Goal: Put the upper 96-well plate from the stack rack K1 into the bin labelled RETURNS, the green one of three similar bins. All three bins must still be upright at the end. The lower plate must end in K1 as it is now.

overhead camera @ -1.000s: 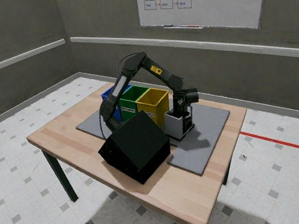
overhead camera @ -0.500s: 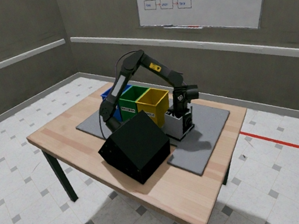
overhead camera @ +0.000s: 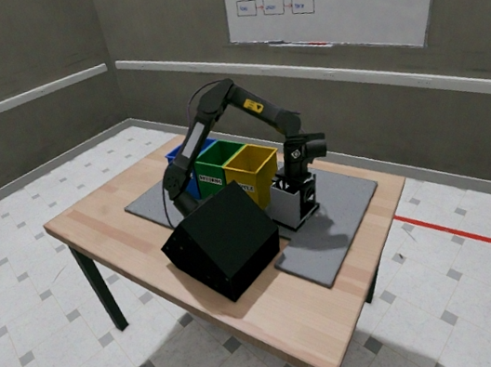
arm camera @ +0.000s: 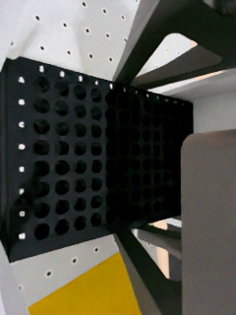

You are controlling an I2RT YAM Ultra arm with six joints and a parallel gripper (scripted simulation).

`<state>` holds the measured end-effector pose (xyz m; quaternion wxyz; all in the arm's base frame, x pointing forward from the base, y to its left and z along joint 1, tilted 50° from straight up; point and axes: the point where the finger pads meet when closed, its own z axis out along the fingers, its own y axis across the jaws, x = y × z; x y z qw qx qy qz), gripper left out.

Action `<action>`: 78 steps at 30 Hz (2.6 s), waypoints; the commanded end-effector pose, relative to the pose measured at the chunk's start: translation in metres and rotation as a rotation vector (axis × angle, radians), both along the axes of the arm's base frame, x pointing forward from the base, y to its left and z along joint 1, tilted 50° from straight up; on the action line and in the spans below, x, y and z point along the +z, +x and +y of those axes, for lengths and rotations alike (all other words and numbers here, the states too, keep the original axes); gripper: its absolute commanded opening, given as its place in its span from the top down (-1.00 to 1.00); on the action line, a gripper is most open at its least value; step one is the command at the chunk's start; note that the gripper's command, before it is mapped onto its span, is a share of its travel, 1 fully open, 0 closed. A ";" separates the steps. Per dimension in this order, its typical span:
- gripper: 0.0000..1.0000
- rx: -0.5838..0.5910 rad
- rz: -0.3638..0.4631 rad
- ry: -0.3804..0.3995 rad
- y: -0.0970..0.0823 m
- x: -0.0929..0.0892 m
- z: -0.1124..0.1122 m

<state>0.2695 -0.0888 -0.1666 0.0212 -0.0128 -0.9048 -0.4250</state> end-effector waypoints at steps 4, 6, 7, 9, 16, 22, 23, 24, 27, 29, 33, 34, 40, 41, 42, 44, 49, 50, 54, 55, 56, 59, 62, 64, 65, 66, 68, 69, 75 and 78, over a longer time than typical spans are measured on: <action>1.00 -0.029 -0.044 -0.030 0.012 0.021 -0.031; 1.00 -0.029 -0.044 -0.030 0.012 0.023 -0.033; 1.00 -0.029 -0.044 -0.030 0.011 0.024 -0.035; 1.00 -0.029 -0.044 -0.030 0.011 0.026 -0.037; 1.00 -0.030 -0.044 -0.030 0.011 0.032 -0.044; 1.00 -0.029 -0.043 -0.031 0.010 0.039 -0.051; 1.00 -0.028 -0.042 -0.032 0.010 0.040 -0.053; 1.00 -0.027 -0.041 -0.032 0.010 0.041 -0.054; 1.00 -0.028 -0.042 -0.032 0.010 0.043 -0.056; 1.00 -0.034 -0.047 -0.027 0.011 0.045 -0.057; 1.00 -0.032 -0.045 -0.029 0.011 0.049 -0.062; 1.00 -0.032 -0.045 -0.029 0.011 0.050 -0.064; 1.00 -0.030 -0.043 -0.031 0.010 0.056 -0.071; 1.00 -0.030 -0.043 -0.031 0.010 0.058 -0.073; 1.00 -0.030 -0.043 -0.031 0.009 0.059 -0.074; 1.00 -0.030 -0.043 -0.031 0.009 0.060 -0.075; 1.00 -0.030 -0.042 -0.032 0.009 0.064 -0.080; 1.00 -0.029 -0.042 -0.032 0.009 0.065 -0.081; 1.00 -0.029 -0.041 -0.033 0.009 0.070 -0.087; 1.00 -0.029 -0.041 -0.033 0.008 0.071 -0.088; 1.00 -0.029 -0.041 -0.033 0.008 0.072 -0.089; 1.00 -0.029 -0.041 -0.033 0.008 0.075 -0.093; 1.00 -0.029 -0.041 -0.033 0.008 0.076 -0.094; 1.00 -0.030 -0.042 -0.032 0.008 0.079 -0.096; 1.00 -0.029 -0.038 -0.029 0.007 0.078 -0.097; 1.00 -0.029 -0.035 -0.026 0.007 0.078 -0.098; 1.00 -0.029 -0.029 -0.018 0.005 0.077 -0.099; 1.00 -0.029 -0.025 -0.015 0.005 0.077 -0.099; 1.00 -0.033 -0.032 -0.017 0.006 0.083 -0.104; 1.00 -0.033 -0.034 -0.018 0.006 0.083 -0.104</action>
